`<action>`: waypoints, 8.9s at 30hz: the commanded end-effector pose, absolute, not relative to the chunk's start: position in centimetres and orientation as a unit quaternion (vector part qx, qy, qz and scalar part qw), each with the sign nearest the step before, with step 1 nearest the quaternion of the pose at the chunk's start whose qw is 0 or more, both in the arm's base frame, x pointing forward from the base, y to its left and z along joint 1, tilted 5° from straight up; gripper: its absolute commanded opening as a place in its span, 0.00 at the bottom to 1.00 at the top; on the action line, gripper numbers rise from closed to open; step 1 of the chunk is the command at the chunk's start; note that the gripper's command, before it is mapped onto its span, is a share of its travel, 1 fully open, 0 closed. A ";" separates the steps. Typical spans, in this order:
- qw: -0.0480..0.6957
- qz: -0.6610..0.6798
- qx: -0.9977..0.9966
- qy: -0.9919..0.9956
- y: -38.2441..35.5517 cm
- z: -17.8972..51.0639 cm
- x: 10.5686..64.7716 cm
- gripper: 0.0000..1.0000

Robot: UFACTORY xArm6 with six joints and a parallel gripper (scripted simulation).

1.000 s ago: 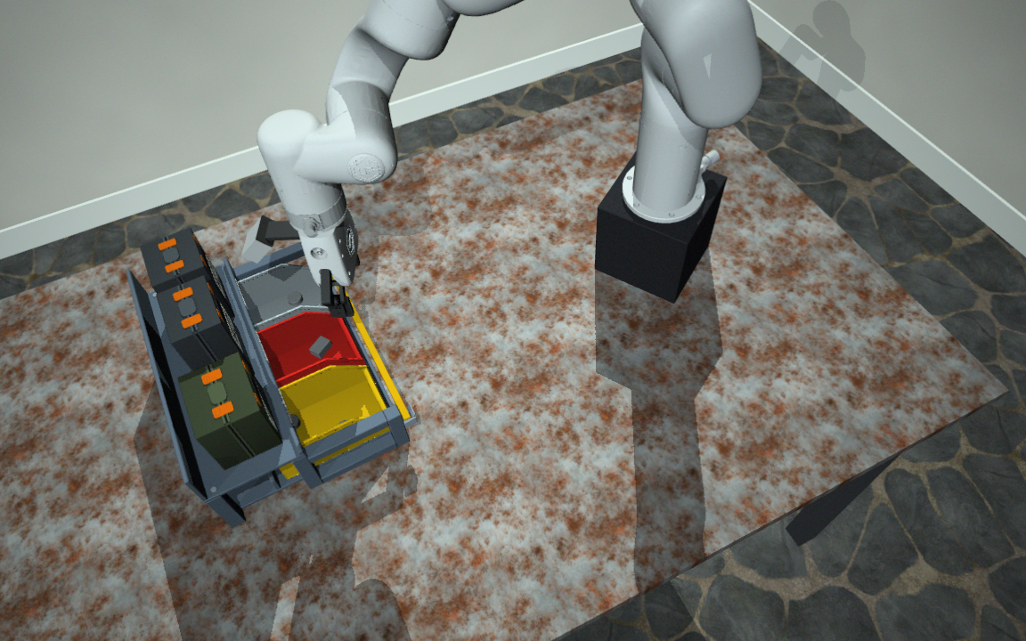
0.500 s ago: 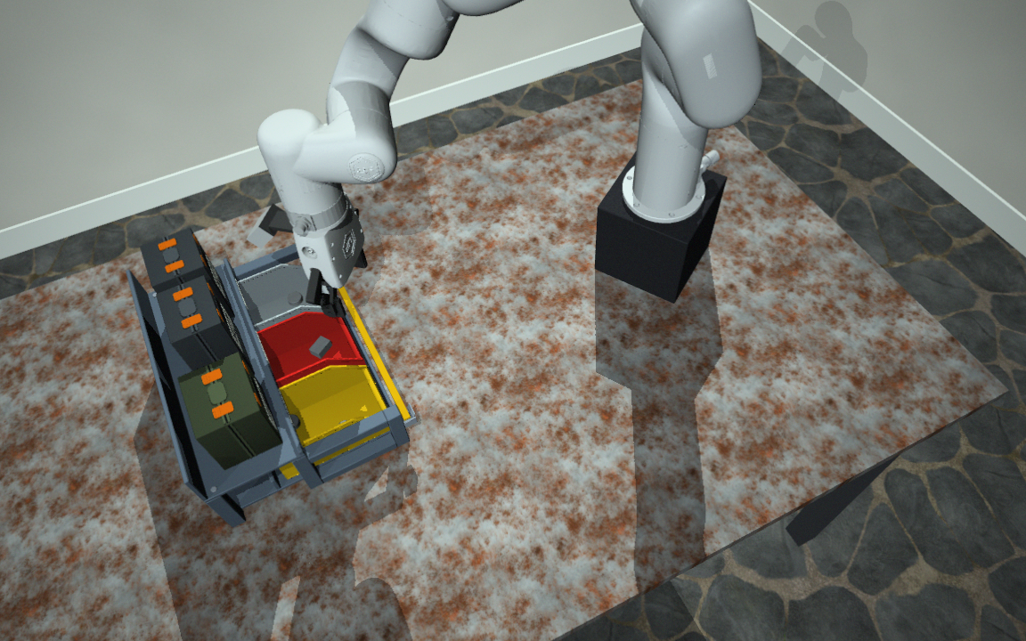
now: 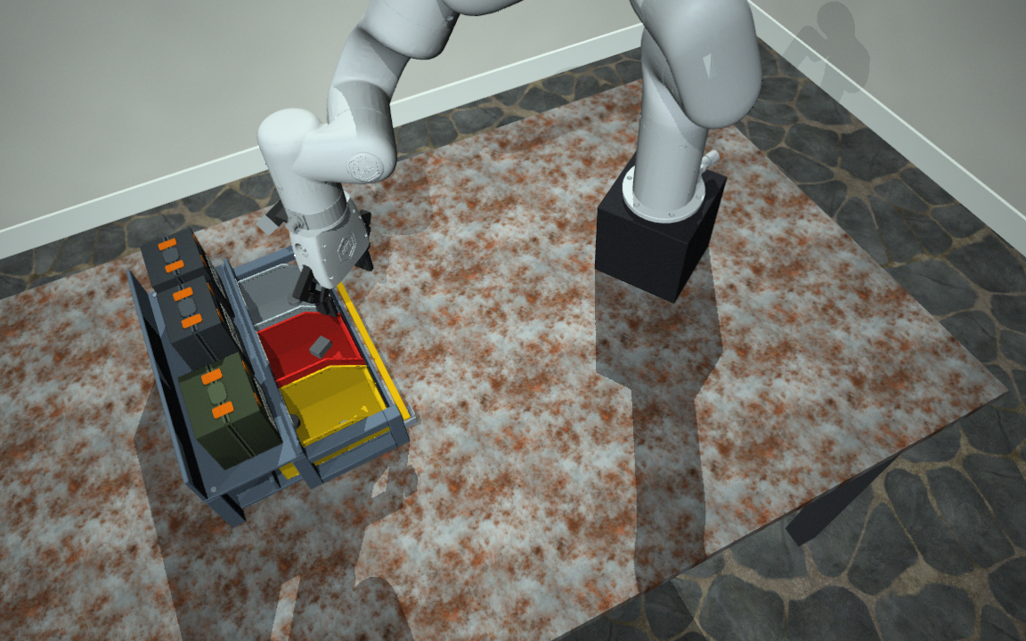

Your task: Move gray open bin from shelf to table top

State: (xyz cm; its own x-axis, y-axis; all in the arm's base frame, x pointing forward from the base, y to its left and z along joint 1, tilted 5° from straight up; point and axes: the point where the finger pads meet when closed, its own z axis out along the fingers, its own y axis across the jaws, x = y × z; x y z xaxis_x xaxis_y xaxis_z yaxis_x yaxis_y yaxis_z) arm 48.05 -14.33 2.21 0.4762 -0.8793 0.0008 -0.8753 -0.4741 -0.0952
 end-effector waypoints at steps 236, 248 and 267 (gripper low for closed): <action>0.041 -0.015 -0.660 0.750 -14.1 -5.9 48.9 0.00; 0.041 -0.015 -0.660 0.750 -14.1 -5.9 48.9 0.00; 0.041 -0.015 -0.660 0.750 -14.1 -5.9 48.9 0.00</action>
State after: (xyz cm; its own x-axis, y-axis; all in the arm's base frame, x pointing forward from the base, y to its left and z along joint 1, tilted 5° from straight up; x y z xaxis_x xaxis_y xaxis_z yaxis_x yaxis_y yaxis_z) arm 48.72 -14.05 -6.02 -0.1243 -0.9914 -0.0415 -0.9892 0.1271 -0.0726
